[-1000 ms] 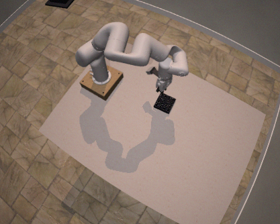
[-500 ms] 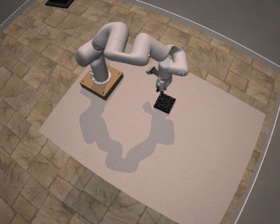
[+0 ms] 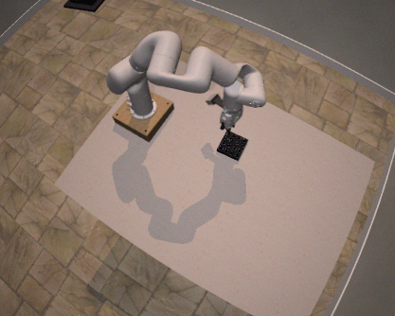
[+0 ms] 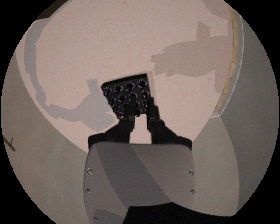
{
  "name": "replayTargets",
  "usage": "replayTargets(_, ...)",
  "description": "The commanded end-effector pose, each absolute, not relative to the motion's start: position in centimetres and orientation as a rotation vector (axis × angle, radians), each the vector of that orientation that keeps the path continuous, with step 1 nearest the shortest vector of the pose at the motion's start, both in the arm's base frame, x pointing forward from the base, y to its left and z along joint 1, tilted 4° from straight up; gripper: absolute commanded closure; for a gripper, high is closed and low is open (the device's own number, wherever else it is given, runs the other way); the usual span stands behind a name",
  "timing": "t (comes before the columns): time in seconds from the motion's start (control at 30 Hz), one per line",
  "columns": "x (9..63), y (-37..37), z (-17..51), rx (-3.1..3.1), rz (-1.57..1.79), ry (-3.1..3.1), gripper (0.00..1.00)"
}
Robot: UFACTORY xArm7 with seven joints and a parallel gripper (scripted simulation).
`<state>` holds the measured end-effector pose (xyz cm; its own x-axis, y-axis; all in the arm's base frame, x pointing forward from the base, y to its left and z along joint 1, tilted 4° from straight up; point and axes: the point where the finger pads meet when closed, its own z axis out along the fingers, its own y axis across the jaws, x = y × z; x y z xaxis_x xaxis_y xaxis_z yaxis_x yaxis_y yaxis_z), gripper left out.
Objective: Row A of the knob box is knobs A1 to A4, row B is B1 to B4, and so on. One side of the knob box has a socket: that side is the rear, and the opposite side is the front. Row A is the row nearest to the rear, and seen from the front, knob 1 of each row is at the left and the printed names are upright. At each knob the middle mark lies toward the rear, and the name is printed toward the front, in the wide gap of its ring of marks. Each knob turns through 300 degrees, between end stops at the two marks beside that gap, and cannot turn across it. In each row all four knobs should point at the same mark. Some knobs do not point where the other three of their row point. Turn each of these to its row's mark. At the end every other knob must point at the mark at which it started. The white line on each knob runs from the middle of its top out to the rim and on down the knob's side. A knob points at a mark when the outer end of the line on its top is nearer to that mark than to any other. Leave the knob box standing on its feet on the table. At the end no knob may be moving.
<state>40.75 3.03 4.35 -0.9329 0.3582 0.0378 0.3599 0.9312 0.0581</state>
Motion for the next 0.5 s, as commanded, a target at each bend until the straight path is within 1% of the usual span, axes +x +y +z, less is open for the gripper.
replayTargets(0.0,40.86,3.03,4.47,-0.57,-0.1,-3.064,0.81)
replayTargets(0.47,40.85,3.06,4.07,-0.57,-0.101,-3.064,0.81)
